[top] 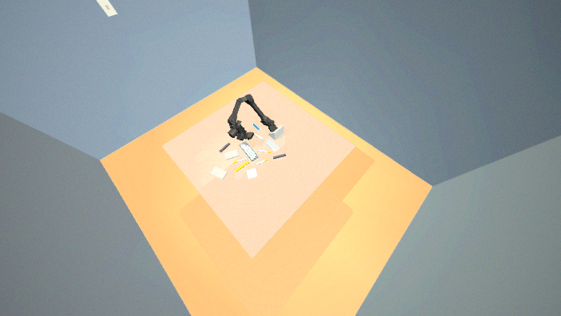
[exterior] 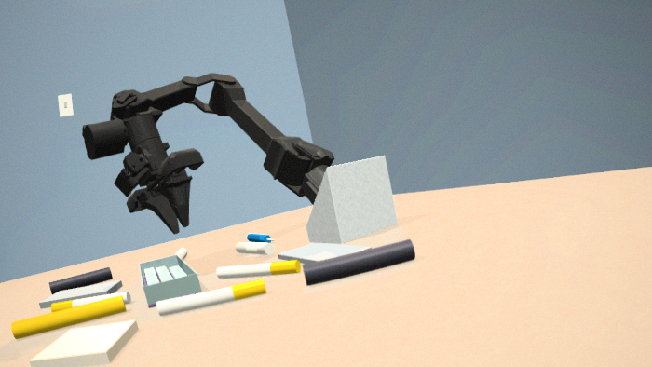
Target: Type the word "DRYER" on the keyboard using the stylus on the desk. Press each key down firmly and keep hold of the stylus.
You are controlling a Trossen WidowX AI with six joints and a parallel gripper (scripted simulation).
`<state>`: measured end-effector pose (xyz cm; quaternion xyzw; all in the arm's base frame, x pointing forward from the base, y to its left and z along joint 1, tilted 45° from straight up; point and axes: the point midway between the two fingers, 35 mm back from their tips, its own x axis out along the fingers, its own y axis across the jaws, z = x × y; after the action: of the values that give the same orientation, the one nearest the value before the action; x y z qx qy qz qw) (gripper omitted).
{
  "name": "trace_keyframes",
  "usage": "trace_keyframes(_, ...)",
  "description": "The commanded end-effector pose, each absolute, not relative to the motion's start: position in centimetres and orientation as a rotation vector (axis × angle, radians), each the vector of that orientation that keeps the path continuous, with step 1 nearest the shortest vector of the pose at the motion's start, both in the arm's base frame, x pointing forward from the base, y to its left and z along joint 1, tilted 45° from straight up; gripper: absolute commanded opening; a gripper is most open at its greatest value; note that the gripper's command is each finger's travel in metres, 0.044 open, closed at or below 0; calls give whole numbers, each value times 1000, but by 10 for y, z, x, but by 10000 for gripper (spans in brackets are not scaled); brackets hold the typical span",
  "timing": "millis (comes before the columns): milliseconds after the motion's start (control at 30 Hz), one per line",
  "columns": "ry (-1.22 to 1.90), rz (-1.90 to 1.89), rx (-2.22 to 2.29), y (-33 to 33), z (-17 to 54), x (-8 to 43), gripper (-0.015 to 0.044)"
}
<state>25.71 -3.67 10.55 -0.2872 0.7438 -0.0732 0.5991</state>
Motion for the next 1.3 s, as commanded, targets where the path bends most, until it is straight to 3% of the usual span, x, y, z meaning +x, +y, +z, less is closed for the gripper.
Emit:
trace_keyframes(0, 1763, 200, -759, -79, 129, 211, 150)
trace_keyframes(833, 1384, 987, -1388, -105, 157, 74, 150)
trace_keyframes(1267, 1371, 1004, -1415, -105, 158, 72, 150)
